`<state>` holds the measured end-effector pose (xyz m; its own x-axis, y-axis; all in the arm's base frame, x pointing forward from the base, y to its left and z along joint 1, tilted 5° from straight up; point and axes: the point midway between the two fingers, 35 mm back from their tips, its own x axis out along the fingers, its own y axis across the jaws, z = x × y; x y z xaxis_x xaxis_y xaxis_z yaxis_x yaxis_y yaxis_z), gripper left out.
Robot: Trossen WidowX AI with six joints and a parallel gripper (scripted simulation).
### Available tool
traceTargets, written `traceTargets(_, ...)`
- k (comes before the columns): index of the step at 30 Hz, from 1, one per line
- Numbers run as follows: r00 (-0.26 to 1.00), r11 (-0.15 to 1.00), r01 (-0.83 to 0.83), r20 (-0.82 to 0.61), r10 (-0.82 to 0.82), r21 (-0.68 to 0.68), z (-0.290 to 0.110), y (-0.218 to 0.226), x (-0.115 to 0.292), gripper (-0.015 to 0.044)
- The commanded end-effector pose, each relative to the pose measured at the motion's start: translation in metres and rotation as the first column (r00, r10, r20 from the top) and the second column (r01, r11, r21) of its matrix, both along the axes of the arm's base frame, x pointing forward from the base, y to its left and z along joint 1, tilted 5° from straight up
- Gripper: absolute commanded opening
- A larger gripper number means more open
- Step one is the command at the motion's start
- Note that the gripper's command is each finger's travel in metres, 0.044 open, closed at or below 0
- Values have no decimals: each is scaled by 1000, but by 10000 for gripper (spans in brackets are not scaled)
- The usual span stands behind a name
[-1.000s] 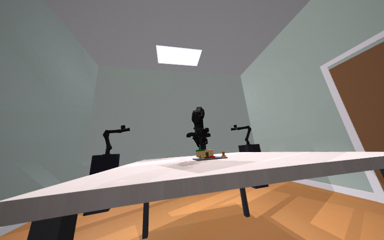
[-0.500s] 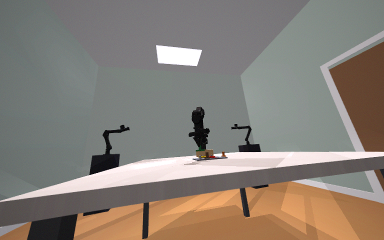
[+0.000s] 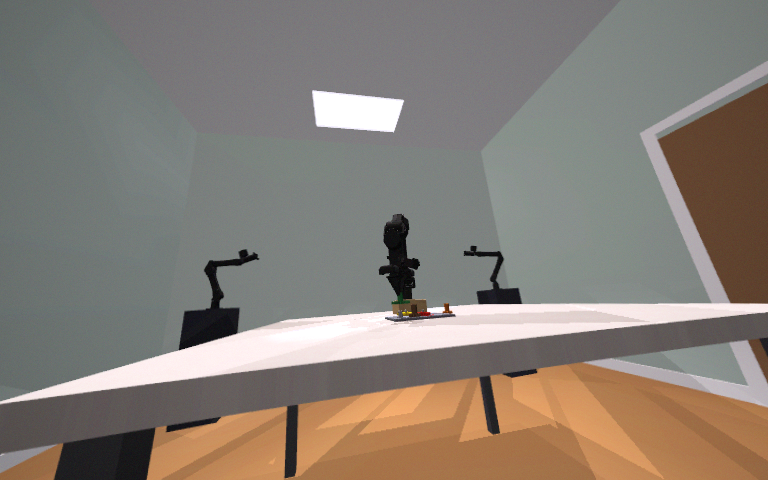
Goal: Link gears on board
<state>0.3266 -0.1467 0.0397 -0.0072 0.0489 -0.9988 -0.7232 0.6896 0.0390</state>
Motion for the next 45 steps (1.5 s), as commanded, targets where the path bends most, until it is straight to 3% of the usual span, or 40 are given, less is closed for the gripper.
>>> traceTargets(1, 999, 999, -48, -3, 48, 0, -7, 0, -2, 0)
traceTargets(11, 999, 999, -39, -3, 39, 0, -21, 0, -1, 0)
traceTargets(28, 976, 976, 216, -15, -216, -5, -38, 1, -2, 0)
traceTargets(45, 1000, 1000, -26, -4, 26, 0, -42, 2, -2, 0)
